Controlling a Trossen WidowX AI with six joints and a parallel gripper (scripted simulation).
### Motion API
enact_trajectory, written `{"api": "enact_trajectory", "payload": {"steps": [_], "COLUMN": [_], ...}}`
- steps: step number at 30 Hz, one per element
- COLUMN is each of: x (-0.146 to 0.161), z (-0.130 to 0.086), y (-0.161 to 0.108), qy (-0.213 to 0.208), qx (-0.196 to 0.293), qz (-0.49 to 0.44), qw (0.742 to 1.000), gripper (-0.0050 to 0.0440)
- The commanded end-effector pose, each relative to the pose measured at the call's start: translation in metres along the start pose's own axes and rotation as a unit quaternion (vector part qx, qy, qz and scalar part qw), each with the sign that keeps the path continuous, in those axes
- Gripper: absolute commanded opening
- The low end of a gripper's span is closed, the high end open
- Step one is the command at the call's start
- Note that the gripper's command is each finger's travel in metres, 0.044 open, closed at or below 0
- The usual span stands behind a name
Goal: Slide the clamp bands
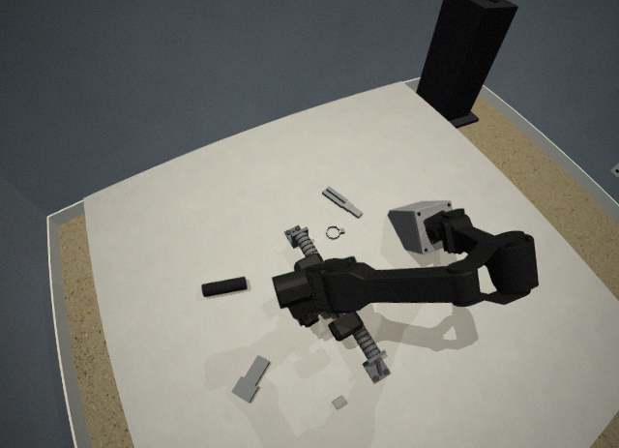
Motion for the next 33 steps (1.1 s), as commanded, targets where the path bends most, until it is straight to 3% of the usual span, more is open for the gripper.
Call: {"api": "enact_trajectory", "payload": {"steps": [1,33], "x": [-0.006,-0.034], "z": [0.002,0.002], "y": [0.001,0.006], "qy": [-0.002,-0.002], "qx": [0.002,0.002], "qz": [0.002,0.002], "qw": [1.0,1.0], "gripper": [0.0,0.0]}}
Point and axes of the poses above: the point midway between the two fingers, 35 mm back from their tips, its own z axis out along the fingers, its own x axis across the jaws, y = z × x, the point moved 6 cm from there along -z, back along the fingers, and after that the axes turned 11 degrees about z, right-handed, at the moved point
